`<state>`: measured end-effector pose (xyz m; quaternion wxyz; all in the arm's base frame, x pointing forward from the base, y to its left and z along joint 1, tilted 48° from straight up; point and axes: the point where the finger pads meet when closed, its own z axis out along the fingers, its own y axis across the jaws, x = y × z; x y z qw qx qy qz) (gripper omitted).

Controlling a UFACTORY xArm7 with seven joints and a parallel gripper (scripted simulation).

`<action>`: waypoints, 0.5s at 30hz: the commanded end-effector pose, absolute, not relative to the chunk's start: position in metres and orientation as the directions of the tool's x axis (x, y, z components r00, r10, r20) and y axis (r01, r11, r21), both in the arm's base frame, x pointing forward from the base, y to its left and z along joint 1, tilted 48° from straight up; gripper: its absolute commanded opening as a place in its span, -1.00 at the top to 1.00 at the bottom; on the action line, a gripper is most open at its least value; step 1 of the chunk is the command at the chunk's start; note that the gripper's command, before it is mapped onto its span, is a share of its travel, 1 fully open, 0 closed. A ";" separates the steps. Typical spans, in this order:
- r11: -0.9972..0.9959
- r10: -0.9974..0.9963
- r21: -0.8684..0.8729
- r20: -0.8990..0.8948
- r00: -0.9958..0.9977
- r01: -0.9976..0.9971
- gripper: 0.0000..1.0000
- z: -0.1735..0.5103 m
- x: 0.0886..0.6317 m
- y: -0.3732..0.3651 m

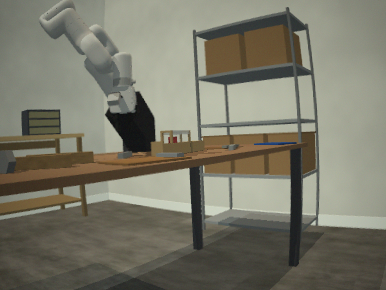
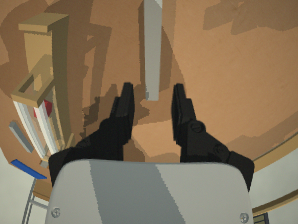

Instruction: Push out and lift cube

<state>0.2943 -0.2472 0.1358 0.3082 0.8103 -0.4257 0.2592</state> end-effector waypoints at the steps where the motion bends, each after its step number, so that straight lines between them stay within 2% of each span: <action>1: -0.449 -0.527 0.278 0.685 0.502 -0.849 0.24 0.121 0.300 -0.264; 15: -0.449 -0.527 0.278 0.685 0.502 -0.849 0.24 0.089 0.308 -0.297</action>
